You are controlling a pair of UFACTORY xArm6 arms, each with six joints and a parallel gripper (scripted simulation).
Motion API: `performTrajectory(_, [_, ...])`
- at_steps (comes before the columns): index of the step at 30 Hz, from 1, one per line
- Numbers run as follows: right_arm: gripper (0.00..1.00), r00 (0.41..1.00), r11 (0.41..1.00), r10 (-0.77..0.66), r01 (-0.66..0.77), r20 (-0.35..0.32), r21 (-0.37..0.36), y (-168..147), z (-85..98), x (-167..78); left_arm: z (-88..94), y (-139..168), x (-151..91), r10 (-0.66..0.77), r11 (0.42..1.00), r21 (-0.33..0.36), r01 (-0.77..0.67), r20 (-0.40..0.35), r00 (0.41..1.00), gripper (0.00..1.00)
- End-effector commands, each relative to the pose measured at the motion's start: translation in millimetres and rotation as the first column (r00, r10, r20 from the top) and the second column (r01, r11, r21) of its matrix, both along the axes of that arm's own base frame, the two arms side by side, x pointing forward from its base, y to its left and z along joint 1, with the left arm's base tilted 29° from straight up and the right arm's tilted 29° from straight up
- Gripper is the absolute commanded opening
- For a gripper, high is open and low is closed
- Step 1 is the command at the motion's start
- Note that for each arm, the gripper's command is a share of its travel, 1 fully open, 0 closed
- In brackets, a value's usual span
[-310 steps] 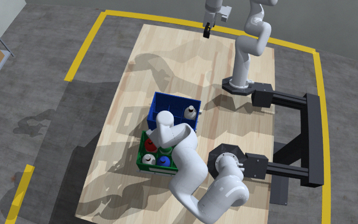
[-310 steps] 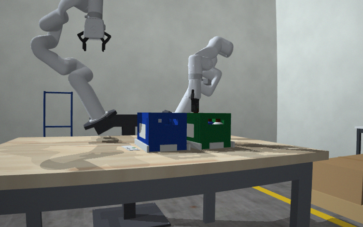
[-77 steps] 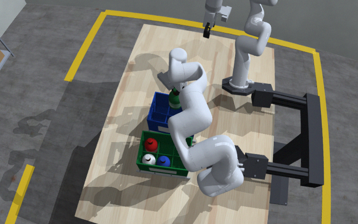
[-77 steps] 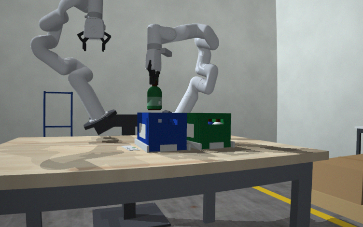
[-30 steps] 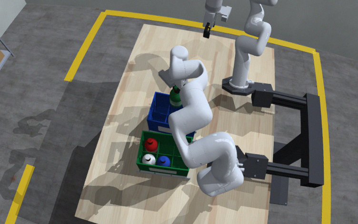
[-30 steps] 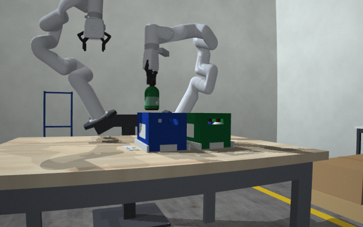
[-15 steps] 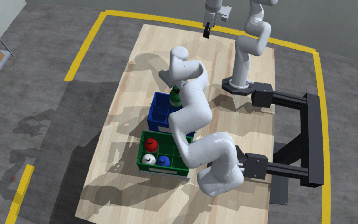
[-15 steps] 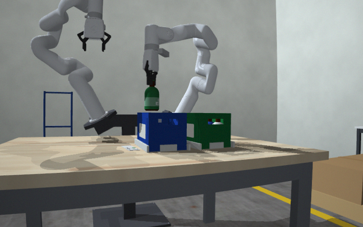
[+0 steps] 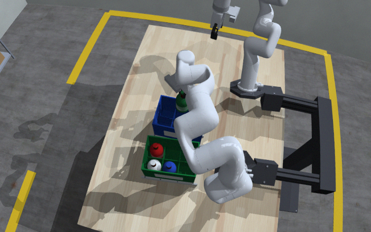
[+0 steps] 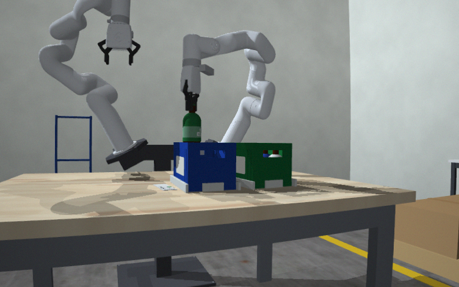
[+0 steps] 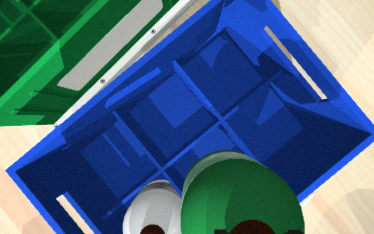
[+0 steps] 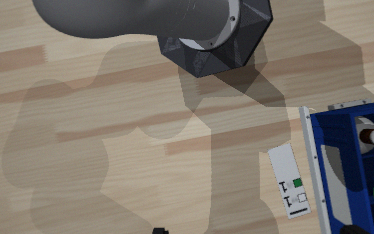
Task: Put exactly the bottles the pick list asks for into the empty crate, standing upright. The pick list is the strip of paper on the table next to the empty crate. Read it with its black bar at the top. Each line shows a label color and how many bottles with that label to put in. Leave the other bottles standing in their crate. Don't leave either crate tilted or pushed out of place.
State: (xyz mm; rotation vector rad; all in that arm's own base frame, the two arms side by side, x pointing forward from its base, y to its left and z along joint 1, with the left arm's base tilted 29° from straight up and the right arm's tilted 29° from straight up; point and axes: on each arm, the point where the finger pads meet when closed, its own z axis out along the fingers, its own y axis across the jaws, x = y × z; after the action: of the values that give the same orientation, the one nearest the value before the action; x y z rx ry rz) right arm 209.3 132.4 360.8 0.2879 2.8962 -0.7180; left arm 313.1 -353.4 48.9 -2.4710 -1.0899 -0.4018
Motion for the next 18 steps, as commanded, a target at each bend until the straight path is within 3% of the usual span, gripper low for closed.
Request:
performTrajectory(1, [1.00,1.000,1.000,0.000,0.000,0.001,0.002,0,0.7,0,-2.0,0,1,-0.001,1.000,-0.005,0.001,0.003,1.000,0.00])
performTrajectory(18, [1.00,1.000,1.000,0.000,0.000,0.001,0.002,0,0.7,0,-15.1,7,3,-0.001,1.000,-0.005,0.001,0.003,1.000,0.00])
